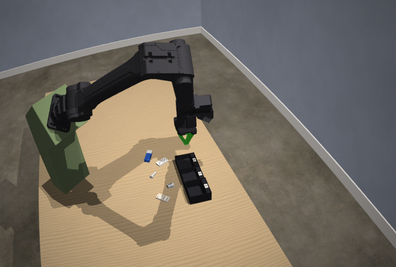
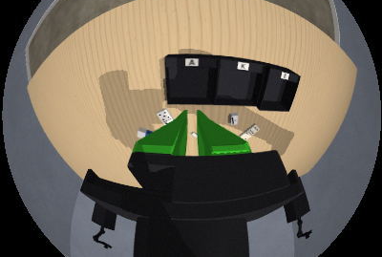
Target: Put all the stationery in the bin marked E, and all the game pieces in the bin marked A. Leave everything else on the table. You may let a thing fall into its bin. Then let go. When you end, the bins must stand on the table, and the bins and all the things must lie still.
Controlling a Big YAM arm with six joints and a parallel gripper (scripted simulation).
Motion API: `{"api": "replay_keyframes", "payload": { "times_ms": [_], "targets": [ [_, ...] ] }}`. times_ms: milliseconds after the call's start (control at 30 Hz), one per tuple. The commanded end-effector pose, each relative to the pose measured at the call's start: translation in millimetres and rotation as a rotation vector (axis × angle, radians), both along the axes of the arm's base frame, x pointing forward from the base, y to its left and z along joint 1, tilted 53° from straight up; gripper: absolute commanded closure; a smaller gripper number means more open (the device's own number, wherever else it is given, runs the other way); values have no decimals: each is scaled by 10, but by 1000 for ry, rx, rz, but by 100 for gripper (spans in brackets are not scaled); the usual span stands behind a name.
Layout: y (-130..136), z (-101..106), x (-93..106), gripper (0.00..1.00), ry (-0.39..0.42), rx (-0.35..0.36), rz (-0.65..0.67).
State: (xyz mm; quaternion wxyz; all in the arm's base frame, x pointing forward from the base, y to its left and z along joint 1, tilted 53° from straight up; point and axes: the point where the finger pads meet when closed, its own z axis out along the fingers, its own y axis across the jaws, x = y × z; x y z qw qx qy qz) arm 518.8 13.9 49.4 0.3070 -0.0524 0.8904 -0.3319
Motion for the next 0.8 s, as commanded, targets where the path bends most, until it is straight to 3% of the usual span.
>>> {"api": "replay_keyframes", "payload": {
  "times_ms": [0,267,300,333,400,433,767],
  "targets": [
    [281,253,-162,90,-25,25,9],
    [645,707,-437,90,-48,36,9],
    [644,700,-447,90,-47,35,9],
    [634,540,-470,90,-14,20,9],
    [634,540,-470,90,-14,20,9],
    [438,458,-520,90,5,16,-25],
    [461,572,-425,90,-27,30,-24]
  ]
}}
